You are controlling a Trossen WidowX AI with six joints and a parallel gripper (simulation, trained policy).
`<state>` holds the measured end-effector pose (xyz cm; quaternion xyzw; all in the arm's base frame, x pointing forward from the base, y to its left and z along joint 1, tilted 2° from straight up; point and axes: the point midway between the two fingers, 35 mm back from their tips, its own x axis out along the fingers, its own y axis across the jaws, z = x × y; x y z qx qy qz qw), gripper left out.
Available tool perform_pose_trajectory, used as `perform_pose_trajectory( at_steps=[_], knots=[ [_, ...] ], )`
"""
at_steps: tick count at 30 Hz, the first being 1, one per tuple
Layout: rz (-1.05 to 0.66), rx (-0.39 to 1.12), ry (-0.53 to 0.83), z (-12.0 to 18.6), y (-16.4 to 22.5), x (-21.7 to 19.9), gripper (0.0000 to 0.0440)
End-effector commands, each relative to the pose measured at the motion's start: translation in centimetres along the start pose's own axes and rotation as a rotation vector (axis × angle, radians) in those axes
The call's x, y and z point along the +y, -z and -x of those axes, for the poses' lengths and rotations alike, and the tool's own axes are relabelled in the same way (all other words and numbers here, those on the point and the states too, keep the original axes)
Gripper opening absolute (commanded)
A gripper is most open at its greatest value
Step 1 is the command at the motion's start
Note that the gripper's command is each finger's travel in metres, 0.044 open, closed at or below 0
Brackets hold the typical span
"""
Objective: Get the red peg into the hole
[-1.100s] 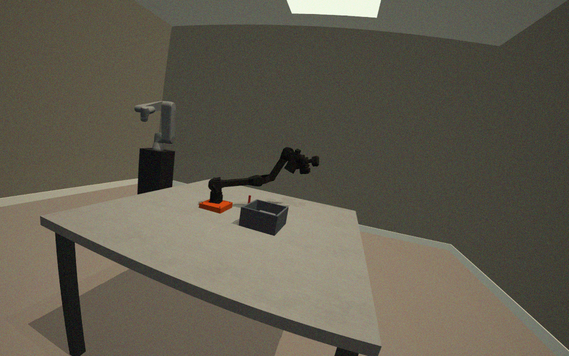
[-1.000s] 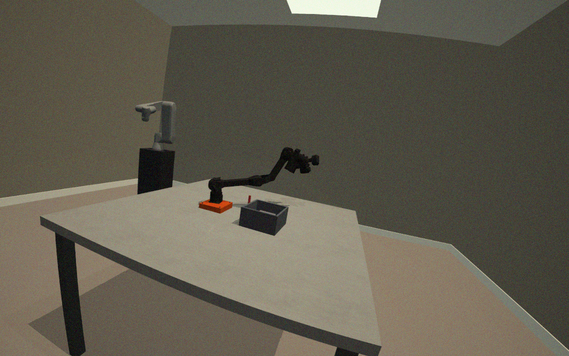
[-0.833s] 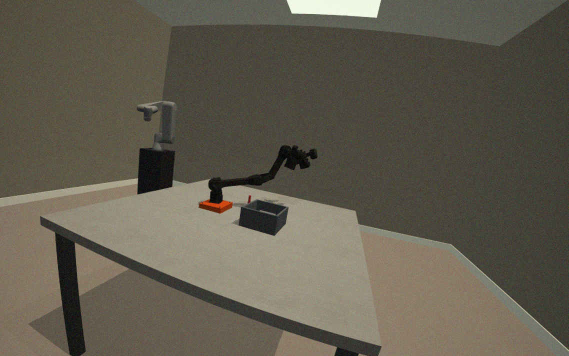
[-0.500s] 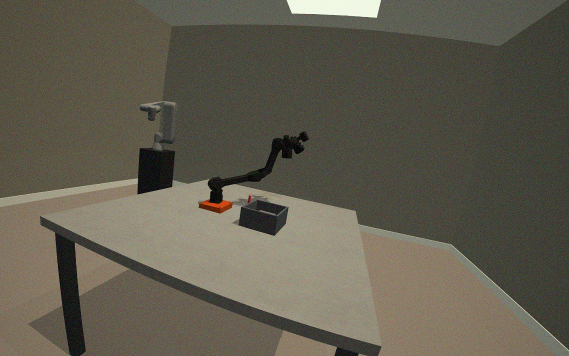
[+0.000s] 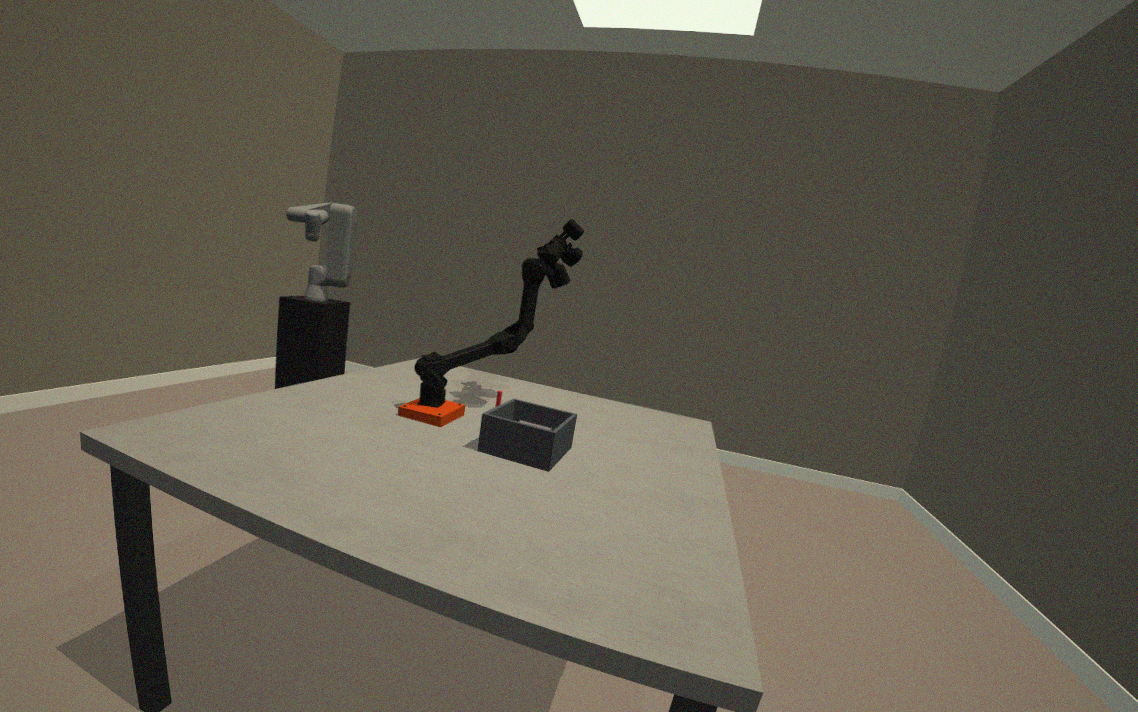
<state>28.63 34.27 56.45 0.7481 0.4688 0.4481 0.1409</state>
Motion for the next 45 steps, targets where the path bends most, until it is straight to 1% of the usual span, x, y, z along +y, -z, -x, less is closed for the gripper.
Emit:
perform_pose_trajectory(
  at_steps=[1, 5, 10, 15, 20, 27, 33, 39, 45],
  knots=[
    [0.019, 0.109, -0.017, 0.2, 4.5, 0.3, 0.0439],
    [0.042, 0.244, -0.042, 1.0, 9.7, 0.5, 0.0440],
    [0.069, 0.414, -0.074, 2.8, 16.0, 0.8, 0.0440],
    [0.094, 0.583, -0.106, 5.5, 22.0, 1.0, 0.0440],
    [0.117, 0.753, -0.138, 8.9, 27.5, 1.0, 0.0440],
    [0.143, 0.991, -0.185, 14.9, 34.1, 1.0, 0.0440],
    [0.158, 1.195, -0.227, 20.9, 38.6, 1.0, 0.0440],
    [0.166, 1.397, -0.275, 27.5, 41.8, 1.1, 0.0440],
    [0.170, 1.598, -0.330, 34.3, 43.6, 1.3, 0.0440]
  ],
)
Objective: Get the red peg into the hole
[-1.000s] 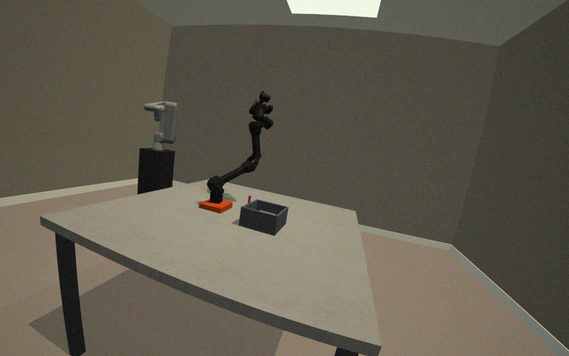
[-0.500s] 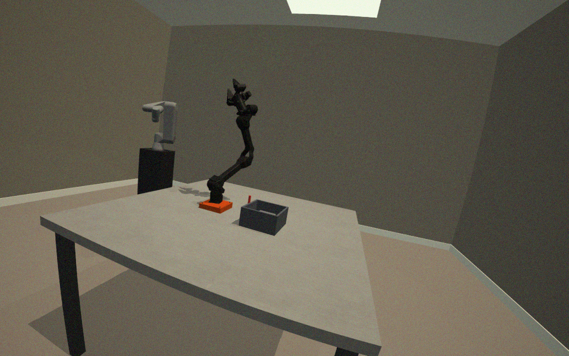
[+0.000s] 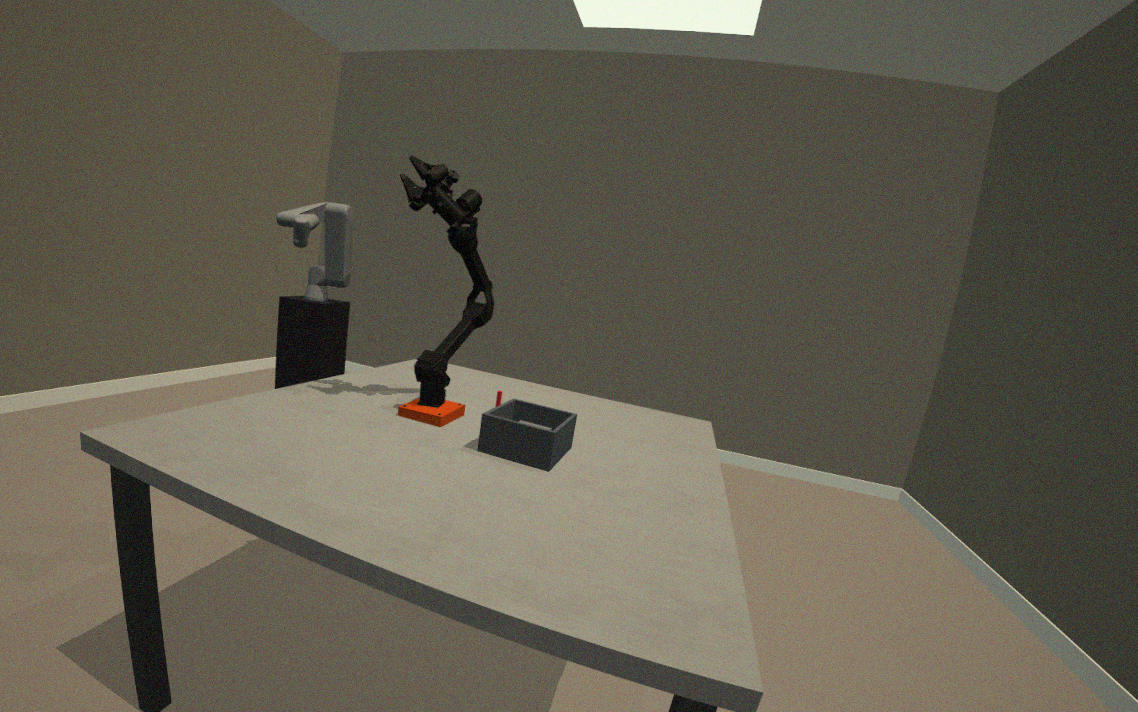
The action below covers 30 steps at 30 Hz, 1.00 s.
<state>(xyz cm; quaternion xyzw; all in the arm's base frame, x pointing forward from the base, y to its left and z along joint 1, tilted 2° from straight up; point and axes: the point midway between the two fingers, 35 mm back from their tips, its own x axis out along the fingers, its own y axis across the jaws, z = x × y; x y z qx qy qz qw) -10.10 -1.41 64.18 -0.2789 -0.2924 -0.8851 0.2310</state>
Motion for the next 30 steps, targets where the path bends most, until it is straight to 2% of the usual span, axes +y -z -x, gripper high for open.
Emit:
perform_pose_trajectory(
  at_steps=[1, 8, 15, 22, 30],
  knots=[
    [0.015, 0.107, -0.027, -0.8, 3.8, 1.2, 0.0440],
    [0.045, 0.333, -0.110, -0.7, 11.4, 4.0, 0.0440],
    [0.086, 0.551, -0.206, 1.3, 18.5, 7.0, 0.0440],
    [0.144, 0.757, -0.316, 5.1, 24.6, 10.0, 0.0440],
    [0.229, 0.973, -0.466, 11.2, 30.0, 13.1, 0.0440]
  ],
)
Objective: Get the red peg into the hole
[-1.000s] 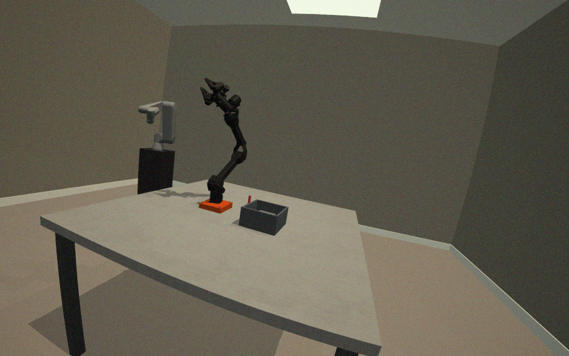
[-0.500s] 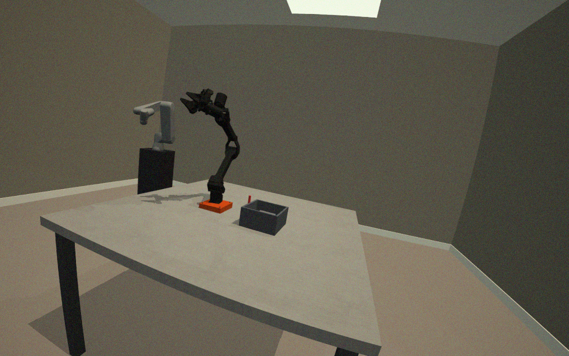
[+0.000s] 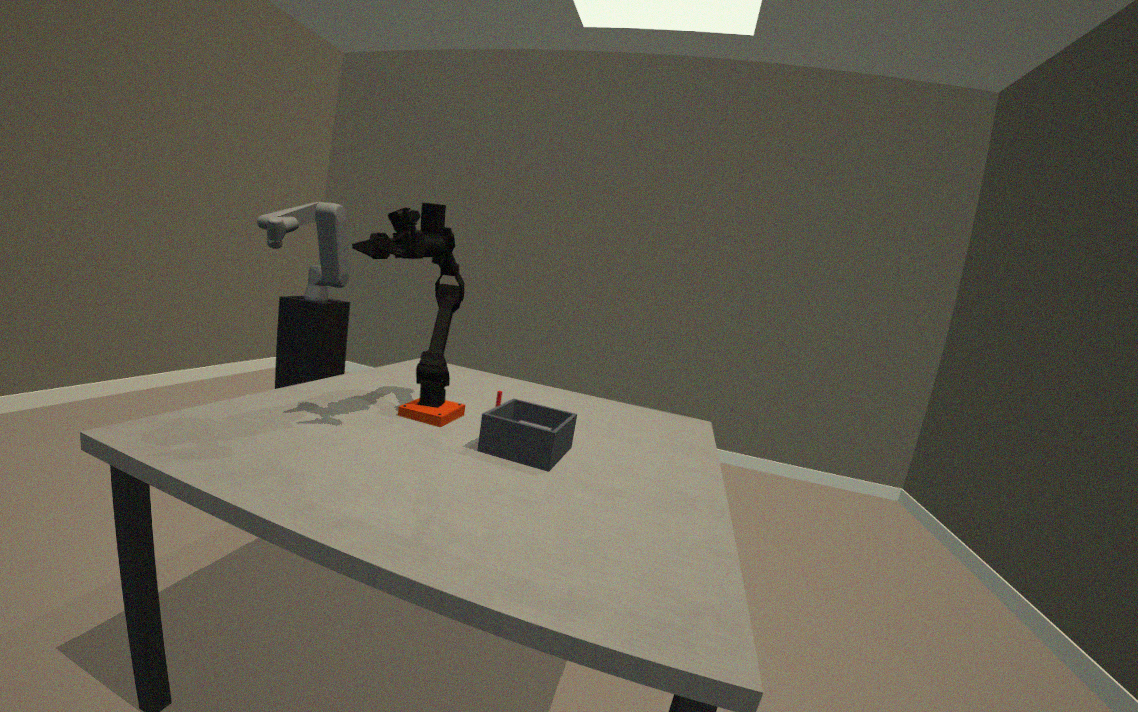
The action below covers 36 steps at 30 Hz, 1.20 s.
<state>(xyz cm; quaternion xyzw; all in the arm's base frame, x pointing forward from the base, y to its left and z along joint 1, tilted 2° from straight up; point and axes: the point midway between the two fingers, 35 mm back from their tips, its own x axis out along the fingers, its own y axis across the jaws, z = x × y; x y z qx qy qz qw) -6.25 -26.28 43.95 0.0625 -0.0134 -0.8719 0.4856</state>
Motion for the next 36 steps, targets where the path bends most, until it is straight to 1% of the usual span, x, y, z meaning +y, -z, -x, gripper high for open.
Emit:
perform_pose_trajectory(
  at_steps=[1, 8, 15, 20, 26, 36],
  knots=[
    [0.048, 0.089, -0.041, -0.6, 2.8, 2.1, 0.0440],
    [0.161, 0.263, -0.163, 0.2, 8.6, 6.8, 0.0440],
    [0.289, 0.415, -0.298, 3.1, 13.9, 11.1, 0.0440],
    [0.382, 0.509, -0.401, 6.3, 17.2, 13.6, 0.0440],
    [0.489, 0.604, -0.521, 10.8, 20.6, 15.7, 0.0440],
    [0.659, 0.738, -0.700, 19.2, 24.9, 16.8, 0.0440]
  ],
)
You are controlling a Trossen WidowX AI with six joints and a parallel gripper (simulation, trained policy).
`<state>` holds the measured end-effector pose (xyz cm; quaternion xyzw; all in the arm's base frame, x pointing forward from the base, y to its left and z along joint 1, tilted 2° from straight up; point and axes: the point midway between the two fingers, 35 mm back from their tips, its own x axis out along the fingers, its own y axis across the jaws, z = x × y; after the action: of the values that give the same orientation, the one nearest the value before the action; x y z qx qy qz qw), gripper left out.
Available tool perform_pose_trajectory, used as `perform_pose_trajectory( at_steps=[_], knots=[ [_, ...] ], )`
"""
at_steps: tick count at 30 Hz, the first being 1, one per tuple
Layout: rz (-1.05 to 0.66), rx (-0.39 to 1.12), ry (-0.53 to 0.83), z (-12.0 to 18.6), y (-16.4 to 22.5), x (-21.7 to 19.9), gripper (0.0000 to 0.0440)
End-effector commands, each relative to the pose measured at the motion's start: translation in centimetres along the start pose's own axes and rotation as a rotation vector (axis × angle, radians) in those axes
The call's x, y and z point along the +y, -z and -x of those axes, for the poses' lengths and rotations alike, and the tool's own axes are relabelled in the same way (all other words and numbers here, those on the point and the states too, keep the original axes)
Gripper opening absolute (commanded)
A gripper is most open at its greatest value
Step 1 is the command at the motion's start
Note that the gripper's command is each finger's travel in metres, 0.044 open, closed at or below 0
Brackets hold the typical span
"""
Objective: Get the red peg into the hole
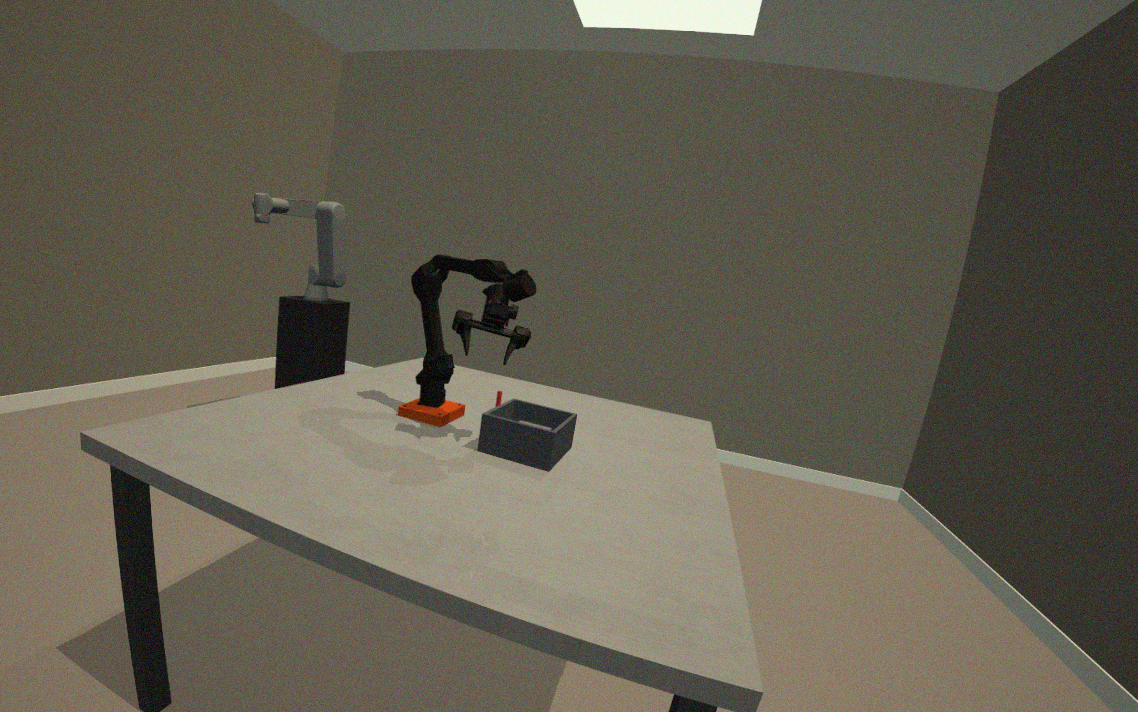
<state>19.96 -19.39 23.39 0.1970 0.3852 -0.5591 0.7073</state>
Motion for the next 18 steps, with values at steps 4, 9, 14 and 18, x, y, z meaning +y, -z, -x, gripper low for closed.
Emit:
perform_pose_trajectory(
  at_steps=[4, 9, 14, 18],
  knots=[
    [0.104, 0.094, -0.075, 1.1, 3.6, 4.1, 0.0440],
    [0.181, 0.166, -0.122, 2.6, 7.0, 6.7, 0.0440],
    [0.248, 0.239, -0.148, 4.1, 10.6, 8.4, 0.0440],
    [0.294, 0.296, -0.153, 5.3, 13.6, 9.3, 0.0440]
  ],
)
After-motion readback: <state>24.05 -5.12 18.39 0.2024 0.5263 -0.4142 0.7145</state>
